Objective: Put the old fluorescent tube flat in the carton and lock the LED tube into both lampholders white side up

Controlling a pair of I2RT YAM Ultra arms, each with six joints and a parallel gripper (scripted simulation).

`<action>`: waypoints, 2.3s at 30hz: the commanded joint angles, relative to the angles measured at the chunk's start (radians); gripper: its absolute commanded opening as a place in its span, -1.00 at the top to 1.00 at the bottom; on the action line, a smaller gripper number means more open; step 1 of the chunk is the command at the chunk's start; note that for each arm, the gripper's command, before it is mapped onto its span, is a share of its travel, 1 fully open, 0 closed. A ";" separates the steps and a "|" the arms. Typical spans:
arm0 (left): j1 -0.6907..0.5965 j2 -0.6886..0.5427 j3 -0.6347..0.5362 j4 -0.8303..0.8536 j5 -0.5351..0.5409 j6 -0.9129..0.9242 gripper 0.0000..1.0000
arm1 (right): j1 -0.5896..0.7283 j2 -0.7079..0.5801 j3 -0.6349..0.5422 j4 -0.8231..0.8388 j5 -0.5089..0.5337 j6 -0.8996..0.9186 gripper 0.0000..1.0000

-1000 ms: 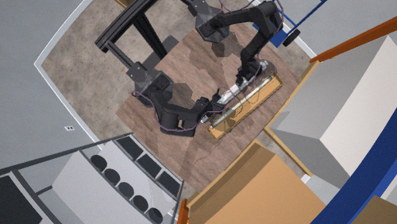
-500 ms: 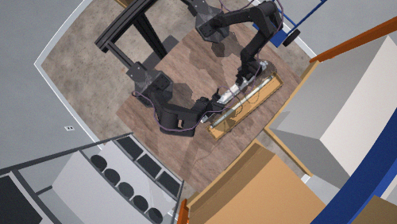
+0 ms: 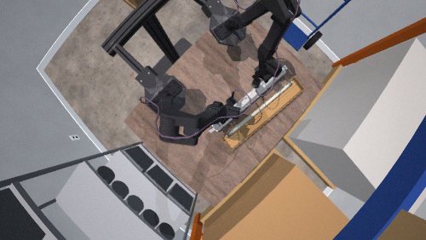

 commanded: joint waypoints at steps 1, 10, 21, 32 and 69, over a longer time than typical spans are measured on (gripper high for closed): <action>-0.023 -0.073 -0.013 -0.102 -0.017 -0.021 0.02 | 0.039 -0.069 0.036 -0.095 0.016 0.044 0.02; -0.013 -0.024 0.001 -0.063 0.011 -0.016 0.02 | 0.026 -0.032 0.027 -0.049 -0.007 0.025 0.02; 0.008 -0.003 0.065 -0.128 0.016 -0.021 0.02 | 0.002 -0.006 0.065 -0.092 -0.033 -0.003 0.02; 0.015 0.087 0.251 -0.389 0.033 -0.041 0.02 | -0.052 0.082 0.230 -0.298 -0.127 -0.021 0.02; 0.049 0.562 1.194 -1.434 0.098 -0.115 0.02 | -0.271 0.502 1.050 -1.137 -0.485 -0.101 0.02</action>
